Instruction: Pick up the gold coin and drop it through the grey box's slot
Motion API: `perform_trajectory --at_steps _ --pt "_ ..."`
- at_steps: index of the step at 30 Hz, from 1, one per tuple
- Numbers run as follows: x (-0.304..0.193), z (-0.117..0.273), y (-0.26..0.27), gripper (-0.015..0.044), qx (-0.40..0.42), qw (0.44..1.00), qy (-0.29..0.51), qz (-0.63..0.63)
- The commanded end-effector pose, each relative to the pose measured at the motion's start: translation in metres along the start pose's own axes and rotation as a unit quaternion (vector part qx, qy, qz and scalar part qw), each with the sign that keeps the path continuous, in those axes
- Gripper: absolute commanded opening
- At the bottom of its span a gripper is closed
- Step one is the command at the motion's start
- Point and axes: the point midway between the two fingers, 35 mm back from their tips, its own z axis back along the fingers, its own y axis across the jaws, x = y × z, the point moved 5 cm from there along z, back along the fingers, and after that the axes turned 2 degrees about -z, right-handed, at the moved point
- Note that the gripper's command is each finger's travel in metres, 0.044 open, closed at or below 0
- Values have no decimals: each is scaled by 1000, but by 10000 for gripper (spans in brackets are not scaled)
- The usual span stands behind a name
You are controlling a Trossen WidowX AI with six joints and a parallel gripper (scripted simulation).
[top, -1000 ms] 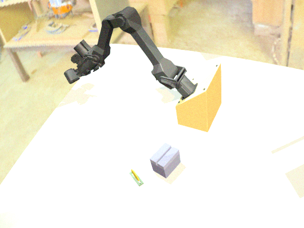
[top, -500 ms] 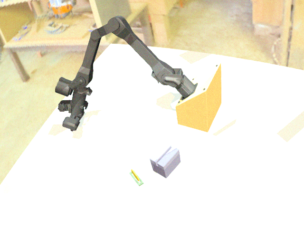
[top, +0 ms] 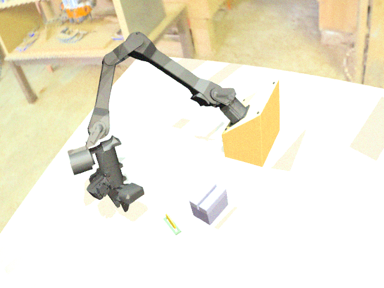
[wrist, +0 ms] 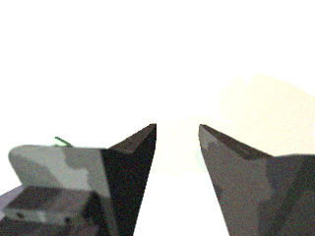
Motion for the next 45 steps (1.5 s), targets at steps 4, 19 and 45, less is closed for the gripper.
perform_trajectory --at_steps 4,19,45 --pt "3 15 82 161 25 970 65 232" --pt "-20 48 168 161 1 803 155 575" --pt "-35 -8 157 161 1 803 156 575"
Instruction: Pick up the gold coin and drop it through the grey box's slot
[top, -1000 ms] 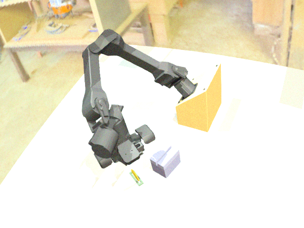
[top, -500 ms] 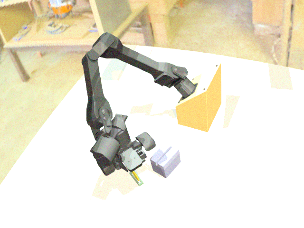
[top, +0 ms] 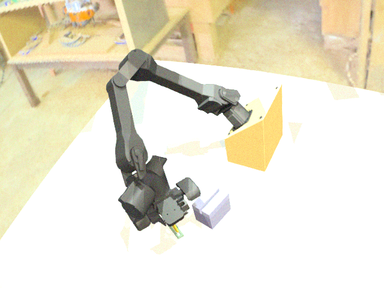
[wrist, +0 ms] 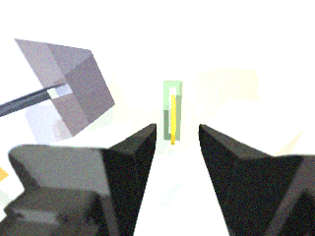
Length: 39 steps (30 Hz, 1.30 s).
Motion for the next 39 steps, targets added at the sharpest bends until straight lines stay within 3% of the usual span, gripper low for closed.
perform_trajectory --at_steps 1,23,29,39 --pt "-1 -8 2 161 2 1000 4 3" --pt "-3 -40 3 161 2 1000 5 3" --pt "-3 -40 3 3 2 1000 5 3" --pt "-3 -40 3 0 1 1000 4 4"
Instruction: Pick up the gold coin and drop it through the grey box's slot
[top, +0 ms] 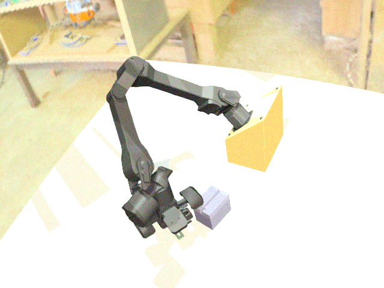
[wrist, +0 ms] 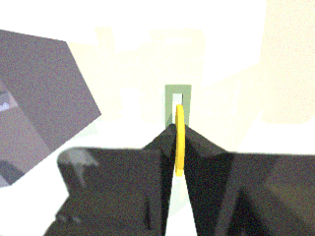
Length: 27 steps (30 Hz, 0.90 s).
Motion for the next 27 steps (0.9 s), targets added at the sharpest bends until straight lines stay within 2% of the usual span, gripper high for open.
perform_trajectory --at_steps 1,27 --pt "0 0 1 0 -1 1000 0 4" --pt "6 53 -1 0 -2 1000 -9 10"
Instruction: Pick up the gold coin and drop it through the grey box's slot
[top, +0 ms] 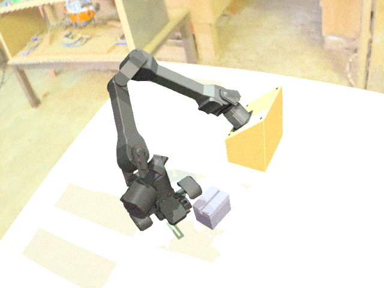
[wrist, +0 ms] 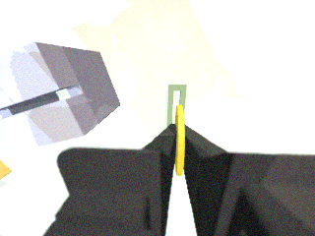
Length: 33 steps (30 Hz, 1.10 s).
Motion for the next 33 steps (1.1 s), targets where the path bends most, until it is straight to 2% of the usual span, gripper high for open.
perform_trajectory --at_steps 1,19,33 --pt "0 11 -2 0 -3 1000 -1 -5" --pt "-5 50 -1 0 0 1000 7 -15" --pt "-6 50 -2 0 -2 970 7 -244"
